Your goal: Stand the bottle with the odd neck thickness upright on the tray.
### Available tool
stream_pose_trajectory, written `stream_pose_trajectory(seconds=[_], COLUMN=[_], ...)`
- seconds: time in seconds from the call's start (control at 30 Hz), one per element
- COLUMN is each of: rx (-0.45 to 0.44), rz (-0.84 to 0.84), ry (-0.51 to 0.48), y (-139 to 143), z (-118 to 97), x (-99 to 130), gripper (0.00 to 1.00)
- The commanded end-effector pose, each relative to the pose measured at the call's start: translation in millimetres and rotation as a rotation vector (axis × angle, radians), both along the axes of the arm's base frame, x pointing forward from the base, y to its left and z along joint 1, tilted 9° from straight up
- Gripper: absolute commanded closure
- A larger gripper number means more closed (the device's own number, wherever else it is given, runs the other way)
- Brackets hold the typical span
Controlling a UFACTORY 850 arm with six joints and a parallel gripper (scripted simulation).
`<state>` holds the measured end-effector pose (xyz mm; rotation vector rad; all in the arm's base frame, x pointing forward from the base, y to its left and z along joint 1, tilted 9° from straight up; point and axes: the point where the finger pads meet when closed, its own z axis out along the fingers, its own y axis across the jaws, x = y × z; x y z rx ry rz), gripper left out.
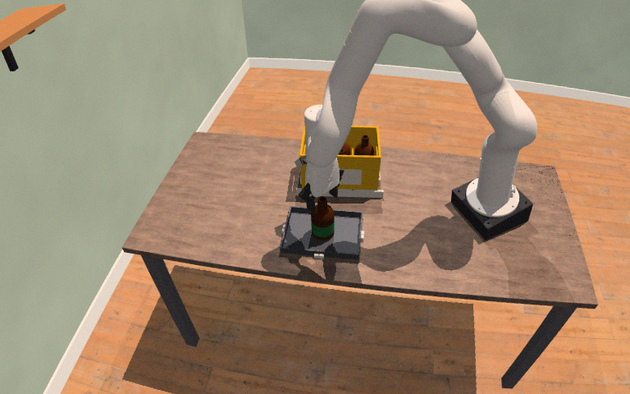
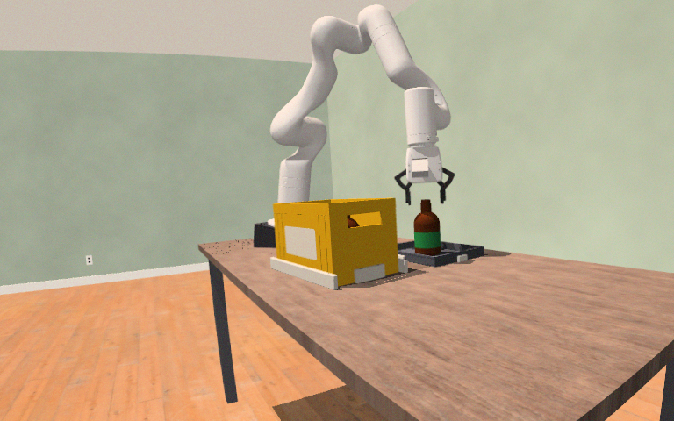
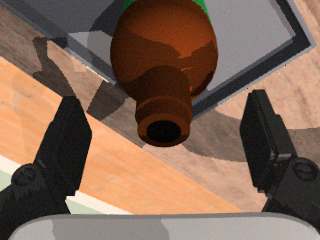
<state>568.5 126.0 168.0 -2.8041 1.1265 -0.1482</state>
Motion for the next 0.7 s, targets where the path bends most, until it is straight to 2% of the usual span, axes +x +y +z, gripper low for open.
stream_pose_trajectory(seconds=[0.0,0.67], rx=[0.0,0.0], rz=[0.0,0.0], ry=[-0.002,-0.002], y=[0.1,-0.1], z=[1.0,4.8], x=[0.8,0.2], gripper=[0.0,0.0])
